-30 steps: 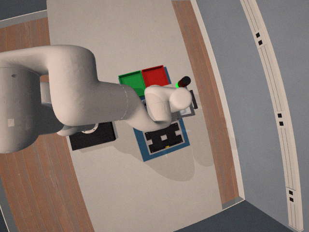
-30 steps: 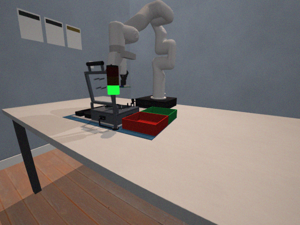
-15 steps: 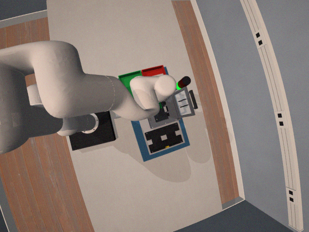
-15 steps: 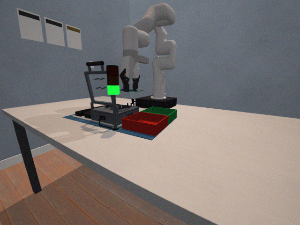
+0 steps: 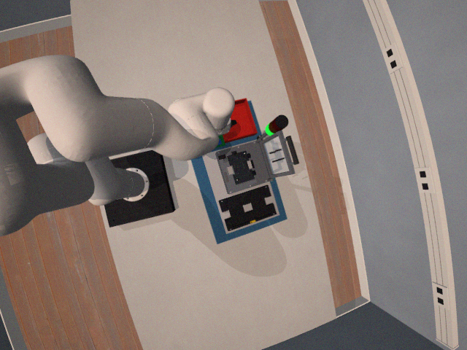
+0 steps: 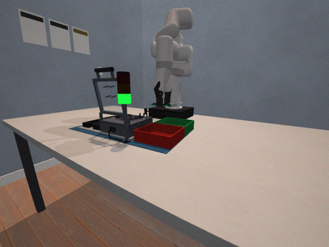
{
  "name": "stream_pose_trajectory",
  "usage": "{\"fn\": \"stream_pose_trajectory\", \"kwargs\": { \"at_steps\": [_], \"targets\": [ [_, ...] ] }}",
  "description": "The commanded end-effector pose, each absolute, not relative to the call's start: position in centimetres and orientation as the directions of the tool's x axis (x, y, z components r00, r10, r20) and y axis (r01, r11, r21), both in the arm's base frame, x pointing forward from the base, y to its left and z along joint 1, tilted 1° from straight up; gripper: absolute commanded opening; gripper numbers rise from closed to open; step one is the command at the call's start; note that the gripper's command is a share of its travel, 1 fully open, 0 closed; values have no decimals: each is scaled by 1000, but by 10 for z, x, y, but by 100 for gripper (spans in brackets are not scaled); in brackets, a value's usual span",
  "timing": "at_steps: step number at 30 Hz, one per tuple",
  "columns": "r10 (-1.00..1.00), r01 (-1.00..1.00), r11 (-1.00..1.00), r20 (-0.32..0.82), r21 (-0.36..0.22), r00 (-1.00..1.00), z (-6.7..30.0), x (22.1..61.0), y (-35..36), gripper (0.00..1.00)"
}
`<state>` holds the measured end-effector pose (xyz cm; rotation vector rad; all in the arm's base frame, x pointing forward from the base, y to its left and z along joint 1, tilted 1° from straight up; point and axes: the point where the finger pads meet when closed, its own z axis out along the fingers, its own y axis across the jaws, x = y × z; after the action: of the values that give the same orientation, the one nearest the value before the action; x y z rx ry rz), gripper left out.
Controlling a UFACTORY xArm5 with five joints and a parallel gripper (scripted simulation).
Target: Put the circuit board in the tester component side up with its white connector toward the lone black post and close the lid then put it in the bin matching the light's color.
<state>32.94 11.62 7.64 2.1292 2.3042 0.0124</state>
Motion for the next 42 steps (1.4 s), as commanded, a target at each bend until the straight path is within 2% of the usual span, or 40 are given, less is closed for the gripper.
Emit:
{"fn": "stream_pose_trajectory", "kwargs": {
  "at_steps": [1, 14, 42],
  "targets": [
    [997, 997, 77, 5, 14, -77, 71, 318, 140, 79],
    [997, 997, 77, 6, 14, -77, 62, 302, 165, 79],
    [997, 997, 77, 7, 14, -77, 49, 301, 167, 79]
  ]
}}
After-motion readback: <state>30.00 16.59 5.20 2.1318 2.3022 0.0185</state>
